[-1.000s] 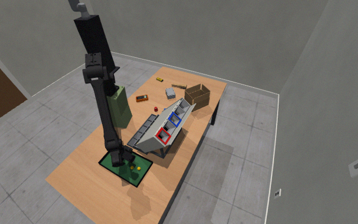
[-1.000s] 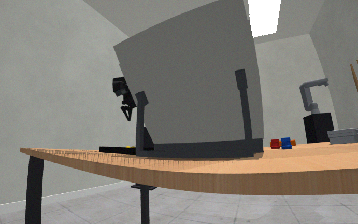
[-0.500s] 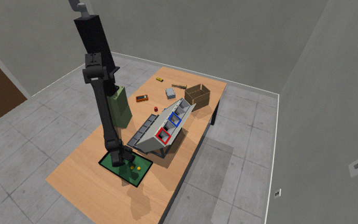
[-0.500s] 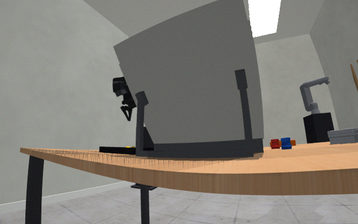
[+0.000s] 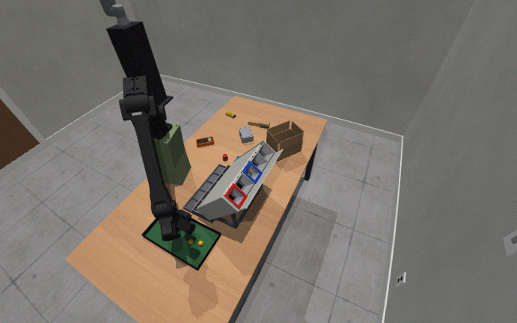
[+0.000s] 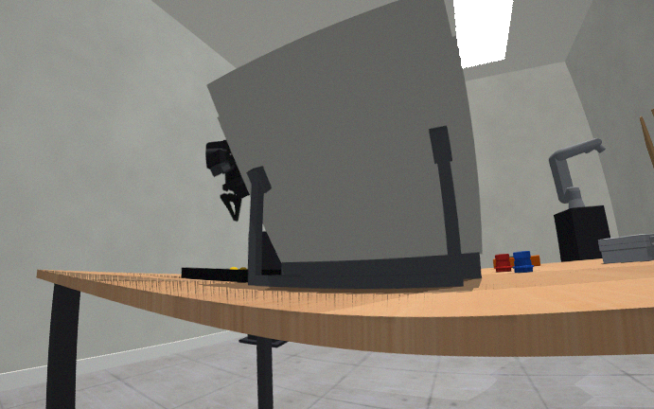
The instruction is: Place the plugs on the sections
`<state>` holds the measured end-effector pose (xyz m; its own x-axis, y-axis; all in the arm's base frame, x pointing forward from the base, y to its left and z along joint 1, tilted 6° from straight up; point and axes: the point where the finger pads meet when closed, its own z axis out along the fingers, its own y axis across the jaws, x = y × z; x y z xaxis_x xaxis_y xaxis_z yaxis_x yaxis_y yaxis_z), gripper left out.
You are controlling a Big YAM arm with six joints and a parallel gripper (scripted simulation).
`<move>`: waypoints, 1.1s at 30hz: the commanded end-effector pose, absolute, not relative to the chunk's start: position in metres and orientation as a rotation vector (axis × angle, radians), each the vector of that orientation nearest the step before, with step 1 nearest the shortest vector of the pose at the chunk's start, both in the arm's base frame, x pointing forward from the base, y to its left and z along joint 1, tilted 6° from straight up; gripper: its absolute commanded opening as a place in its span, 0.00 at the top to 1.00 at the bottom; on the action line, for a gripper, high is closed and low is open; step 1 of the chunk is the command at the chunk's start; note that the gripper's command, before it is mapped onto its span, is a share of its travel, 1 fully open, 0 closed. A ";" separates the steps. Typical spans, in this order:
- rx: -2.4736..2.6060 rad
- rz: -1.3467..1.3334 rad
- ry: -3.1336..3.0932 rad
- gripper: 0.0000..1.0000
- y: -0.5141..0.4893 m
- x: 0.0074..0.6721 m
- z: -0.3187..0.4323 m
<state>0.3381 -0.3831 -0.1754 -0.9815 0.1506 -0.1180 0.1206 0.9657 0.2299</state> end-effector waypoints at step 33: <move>0.196 0.315 2.971 0.20 -0.399 0.337 -0.184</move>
